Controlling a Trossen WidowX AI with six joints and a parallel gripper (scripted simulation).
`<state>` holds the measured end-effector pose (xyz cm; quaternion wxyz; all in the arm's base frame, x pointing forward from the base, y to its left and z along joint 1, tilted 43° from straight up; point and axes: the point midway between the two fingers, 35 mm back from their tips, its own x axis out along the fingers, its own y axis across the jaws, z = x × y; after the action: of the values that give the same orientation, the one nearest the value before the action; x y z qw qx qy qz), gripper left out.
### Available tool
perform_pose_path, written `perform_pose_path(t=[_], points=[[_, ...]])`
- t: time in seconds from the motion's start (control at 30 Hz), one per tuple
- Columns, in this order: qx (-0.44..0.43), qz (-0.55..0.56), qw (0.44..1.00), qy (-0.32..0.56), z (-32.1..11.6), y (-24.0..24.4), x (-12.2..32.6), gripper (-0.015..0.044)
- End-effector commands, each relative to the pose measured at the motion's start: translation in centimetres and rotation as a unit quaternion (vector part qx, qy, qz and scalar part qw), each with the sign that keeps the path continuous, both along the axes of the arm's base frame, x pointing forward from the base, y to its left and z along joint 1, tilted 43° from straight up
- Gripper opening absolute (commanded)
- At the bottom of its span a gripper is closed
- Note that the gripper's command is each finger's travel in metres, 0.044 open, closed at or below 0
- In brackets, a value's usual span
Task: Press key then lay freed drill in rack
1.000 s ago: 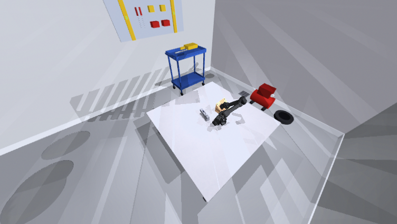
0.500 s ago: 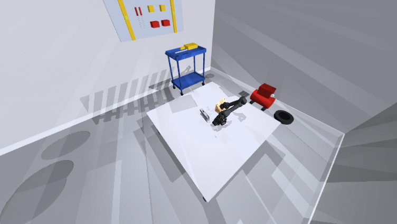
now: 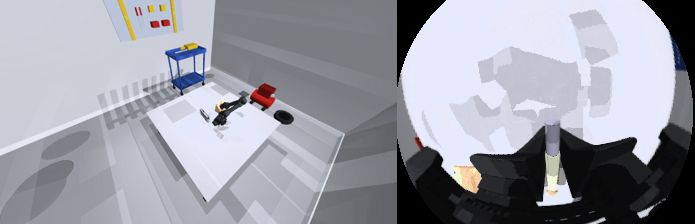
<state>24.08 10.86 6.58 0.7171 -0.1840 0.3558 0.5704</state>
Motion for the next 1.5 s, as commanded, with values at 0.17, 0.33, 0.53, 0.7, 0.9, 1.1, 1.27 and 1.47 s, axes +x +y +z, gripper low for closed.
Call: perform_pose_path(t=[0.17, 0.33, 0.53, 0.7, 0.9, 1.1, 1.27, 1.47], points=[[-0.006, 0.008, 1.0, 0.004, -0.73, 0.13, -0.31, 0.0], [-0.006, 0.008, 1.0, 0.004, -0.73, 0.12, -0.31, 0.0], [-0.006, 0.008, 1.0, 0.004, -0.73, 0.12, -0.31, 0.0], [-0.006, 0.008, 1.0, 0.004, -0.73, 0.12, -0.31, 0.0], [-0.006, 0.008, 1.0, 0.004, -0.73, 0.12, -0.31, 0.0], [-0.006, 0.008, 1.0, 0.004, -0.73, 0.12, -0.31, 0.0], [-0.006, 0.008, 1.0, 0.004, -0.73, 0.12, -0.31, 0.0], [0.0, 0.0, 1.0, 0.0, 0.0, 0.01, 0.0, 0.0157]])
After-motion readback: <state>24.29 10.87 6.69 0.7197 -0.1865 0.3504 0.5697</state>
